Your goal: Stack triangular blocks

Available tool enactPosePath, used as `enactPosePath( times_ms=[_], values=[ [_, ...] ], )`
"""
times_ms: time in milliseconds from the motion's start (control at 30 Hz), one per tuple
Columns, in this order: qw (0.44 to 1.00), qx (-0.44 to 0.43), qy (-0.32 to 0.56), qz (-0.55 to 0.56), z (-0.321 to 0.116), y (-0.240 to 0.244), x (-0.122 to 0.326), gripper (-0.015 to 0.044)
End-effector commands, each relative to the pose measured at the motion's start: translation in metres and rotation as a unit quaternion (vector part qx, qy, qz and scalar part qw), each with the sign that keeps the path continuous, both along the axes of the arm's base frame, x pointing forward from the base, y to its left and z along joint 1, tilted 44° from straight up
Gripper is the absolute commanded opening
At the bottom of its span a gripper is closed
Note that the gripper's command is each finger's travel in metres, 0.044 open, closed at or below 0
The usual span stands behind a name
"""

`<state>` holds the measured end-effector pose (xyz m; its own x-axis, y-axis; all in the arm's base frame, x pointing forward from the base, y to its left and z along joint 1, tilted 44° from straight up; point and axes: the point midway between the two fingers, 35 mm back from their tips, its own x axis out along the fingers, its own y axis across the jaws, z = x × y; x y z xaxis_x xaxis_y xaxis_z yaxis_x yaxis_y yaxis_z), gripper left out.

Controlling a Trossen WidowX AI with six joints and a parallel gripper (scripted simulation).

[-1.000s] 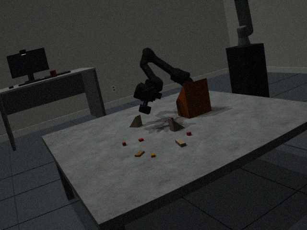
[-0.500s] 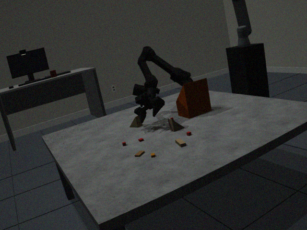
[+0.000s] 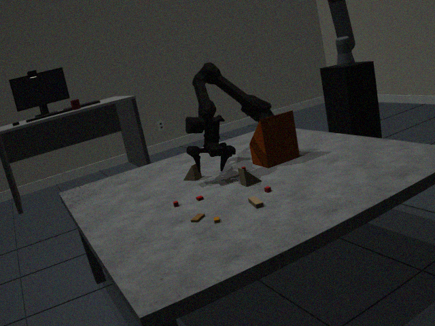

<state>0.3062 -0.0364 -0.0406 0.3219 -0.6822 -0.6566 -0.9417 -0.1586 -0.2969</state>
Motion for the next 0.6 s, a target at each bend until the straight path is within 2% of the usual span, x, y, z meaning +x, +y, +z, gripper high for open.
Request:
enactPosePath(
  times_ms=[0,567],
  values=[
    [0.924,-0.306,0.193,0.123,0.0682,-0.0034,0.0069,0.044],
    [0.925,-0.303,0.195,0.123,0.0656,-0.006,0.0085,0.044]
  ],
)
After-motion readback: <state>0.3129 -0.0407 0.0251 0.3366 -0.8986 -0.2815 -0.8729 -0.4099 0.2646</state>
